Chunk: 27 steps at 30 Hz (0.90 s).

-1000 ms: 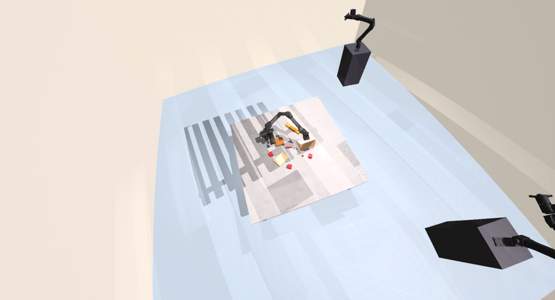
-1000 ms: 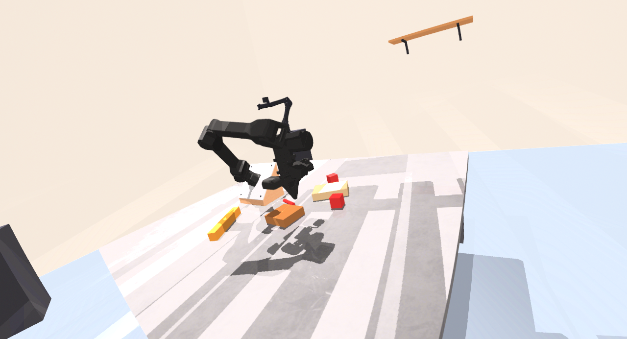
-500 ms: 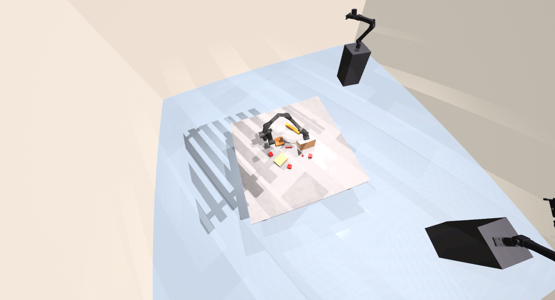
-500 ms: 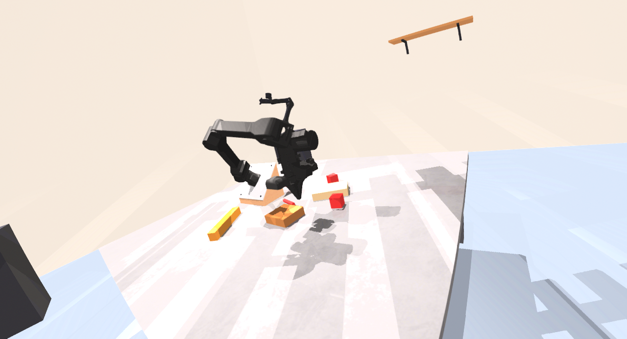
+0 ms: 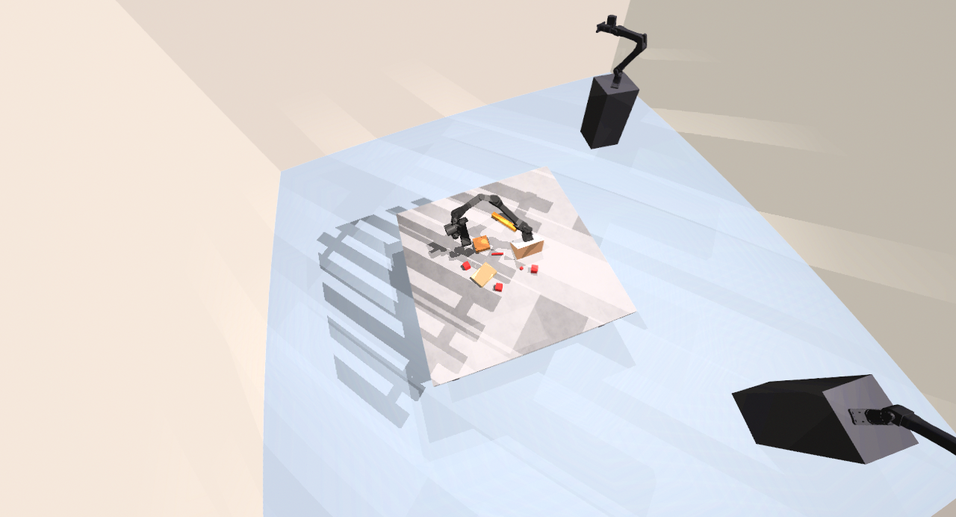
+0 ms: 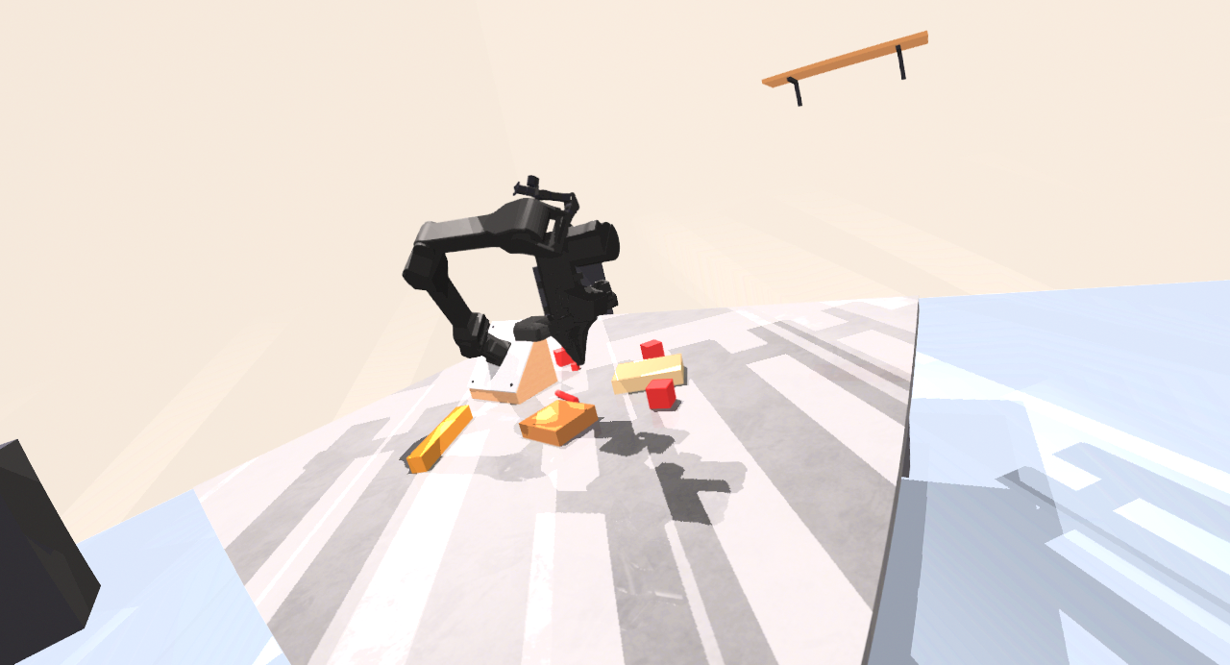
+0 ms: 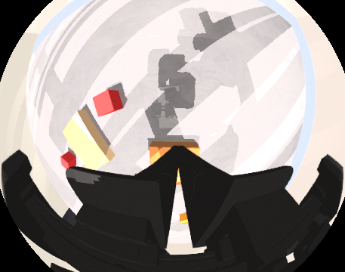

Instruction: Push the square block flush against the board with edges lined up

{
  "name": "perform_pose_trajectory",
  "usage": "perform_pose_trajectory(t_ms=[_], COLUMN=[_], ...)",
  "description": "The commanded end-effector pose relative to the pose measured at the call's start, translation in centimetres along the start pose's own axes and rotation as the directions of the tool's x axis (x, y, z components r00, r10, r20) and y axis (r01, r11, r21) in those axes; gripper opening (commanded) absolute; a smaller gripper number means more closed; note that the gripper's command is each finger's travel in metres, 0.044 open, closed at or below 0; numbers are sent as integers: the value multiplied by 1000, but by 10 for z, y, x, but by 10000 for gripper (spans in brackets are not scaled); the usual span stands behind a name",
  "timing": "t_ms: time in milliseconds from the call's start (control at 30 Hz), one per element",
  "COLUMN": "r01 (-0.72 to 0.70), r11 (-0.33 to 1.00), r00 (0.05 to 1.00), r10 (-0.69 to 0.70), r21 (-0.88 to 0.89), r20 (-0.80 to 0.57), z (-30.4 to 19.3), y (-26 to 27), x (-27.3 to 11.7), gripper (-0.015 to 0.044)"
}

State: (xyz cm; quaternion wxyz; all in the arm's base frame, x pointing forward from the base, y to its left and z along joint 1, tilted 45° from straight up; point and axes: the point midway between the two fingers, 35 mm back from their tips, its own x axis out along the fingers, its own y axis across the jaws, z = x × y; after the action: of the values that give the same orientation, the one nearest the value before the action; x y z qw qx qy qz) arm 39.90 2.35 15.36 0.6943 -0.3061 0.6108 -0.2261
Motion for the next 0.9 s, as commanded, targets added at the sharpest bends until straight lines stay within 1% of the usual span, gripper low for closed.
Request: perform_pose_trajectory(t_ms=[0,733,800,867], r01=[-3,-3,-1,-3], r11=[1000,1000,1000,999], r00=[1000,1000,1000,1000], r10=[3,3,1,3], r21=[6,6,-11,-50], r20=[-3,-3,0,0], z=[0,0,2,5], y=[-1,-1,10,41], x=[0,0,5,21], gripper=[0,0,0,0])
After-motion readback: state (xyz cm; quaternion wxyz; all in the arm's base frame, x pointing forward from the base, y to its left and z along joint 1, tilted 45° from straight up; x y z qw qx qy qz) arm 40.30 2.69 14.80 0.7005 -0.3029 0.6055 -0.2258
